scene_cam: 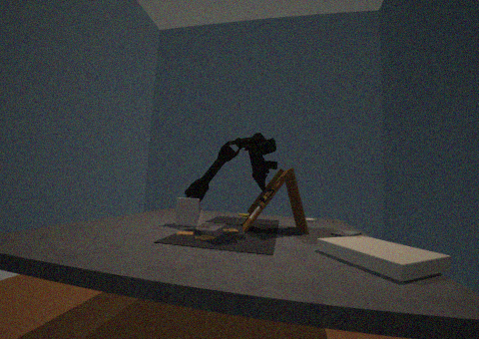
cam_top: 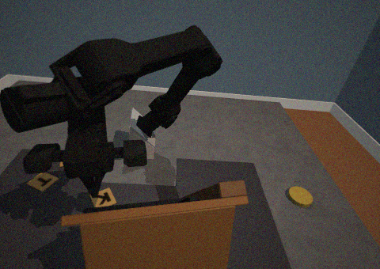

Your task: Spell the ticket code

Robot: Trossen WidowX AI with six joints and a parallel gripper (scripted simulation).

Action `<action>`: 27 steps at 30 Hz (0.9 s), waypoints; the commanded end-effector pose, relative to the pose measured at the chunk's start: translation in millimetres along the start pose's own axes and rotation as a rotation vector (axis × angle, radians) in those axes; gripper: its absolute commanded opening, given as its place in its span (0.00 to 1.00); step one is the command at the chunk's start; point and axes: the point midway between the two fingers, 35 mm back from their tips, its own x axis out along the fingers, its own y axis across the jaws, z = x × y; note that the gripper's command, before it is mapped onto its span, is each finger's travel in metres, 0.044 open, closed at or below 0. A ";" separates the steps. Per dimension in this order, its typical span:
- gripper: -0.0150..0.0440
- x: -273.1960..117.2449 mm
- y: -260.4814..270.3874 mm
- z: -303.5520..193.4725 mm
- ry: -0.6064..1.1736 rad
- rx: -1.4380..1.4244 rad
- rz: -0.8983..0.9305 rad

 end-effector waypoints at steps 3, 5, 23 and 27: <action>0.25 -1.9 0.9 -6.9 0.009 0.003 0.002; 0.34 -10.7 4.0 -4.7 -0.031 0.005 0.002; 1.00 -120.8 101.9 -78.7 -0.680 0.016 0.000; 1.00 -120.8 101.9 -78.7 -0.680 0.016 0.000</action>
